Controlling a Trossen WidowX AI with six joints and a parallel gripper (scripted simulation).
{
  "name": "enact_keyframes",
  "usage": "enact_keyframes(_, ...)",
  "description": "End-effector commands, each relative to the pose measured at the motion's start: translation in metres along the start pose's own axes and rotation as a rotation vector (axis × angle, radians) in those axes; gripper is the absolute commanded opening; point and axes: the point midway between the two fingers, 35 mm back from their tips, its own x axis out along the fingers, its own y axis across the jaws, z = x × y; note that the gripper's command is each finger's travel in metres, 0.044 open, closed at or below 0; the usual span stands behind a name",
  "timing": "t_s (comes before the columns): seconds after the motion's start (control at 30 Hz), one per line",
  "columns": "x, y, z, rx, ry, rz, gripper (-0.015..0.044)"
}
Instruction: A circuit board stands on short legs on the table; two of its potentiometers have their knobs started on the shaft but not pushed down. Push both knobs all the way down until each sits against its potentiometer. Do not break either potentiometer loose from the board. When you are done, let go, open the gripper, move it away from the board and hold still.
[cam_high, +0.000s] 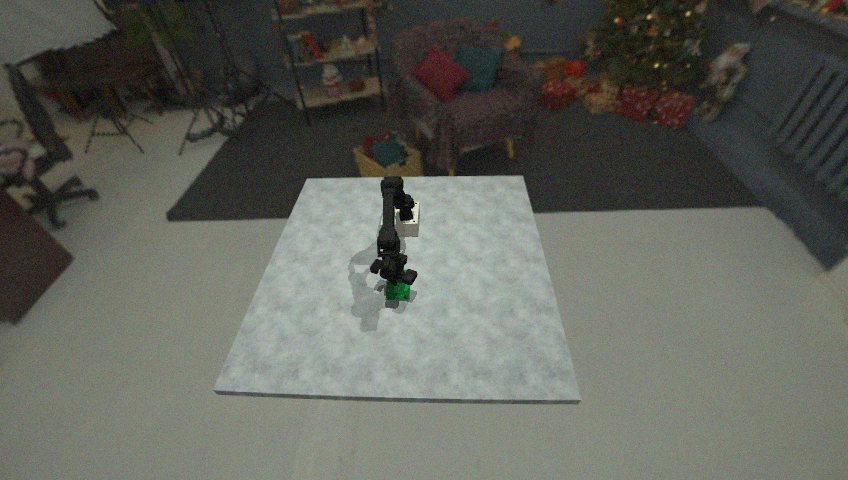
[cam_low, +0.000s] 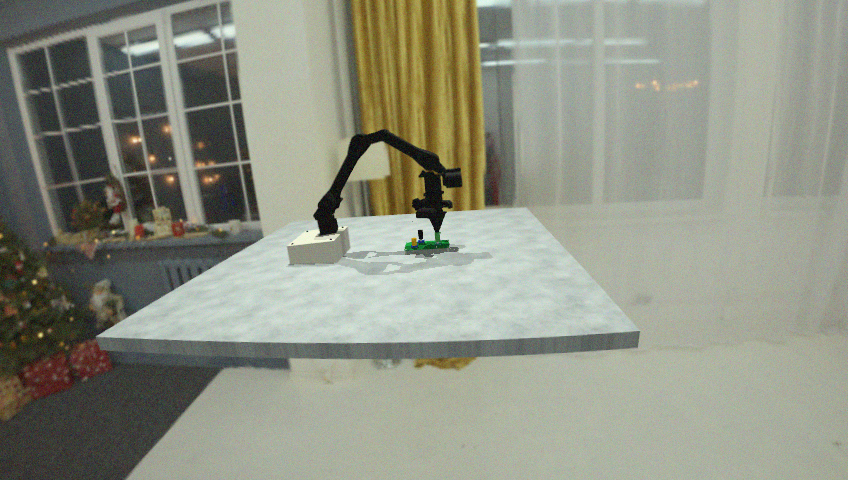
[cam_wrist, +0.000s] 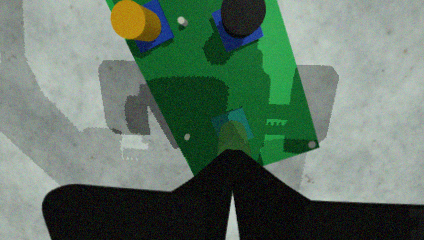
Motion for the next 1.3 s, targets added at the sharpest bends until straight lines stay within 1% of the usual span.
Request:
enact_keyframes(0.0,0.012,-0.001,-0.001,-0.004,-0.008,0.0,0.0)
enact_keyframes(0.77,-0.022,-0.001,-0.002,-0.004,-0.008,0.0,0.0)
enact_keyframes(0.8,-0.016,0.0,-0.001,-0.002,-0.012,0.004,0.0026)
enact_keyframes(1.07,-0.017,0.0,0.001,-0.002,-0.012,0.004,0.0236)
enact_keyframes(1.13,-0.023,0.004,0.013,-0.002,-0.013,0.004,0.0289)
enact_keyframes(1.27,-0.037,0.018,0.053,-0.003,-0.015,0.004,0.0394)
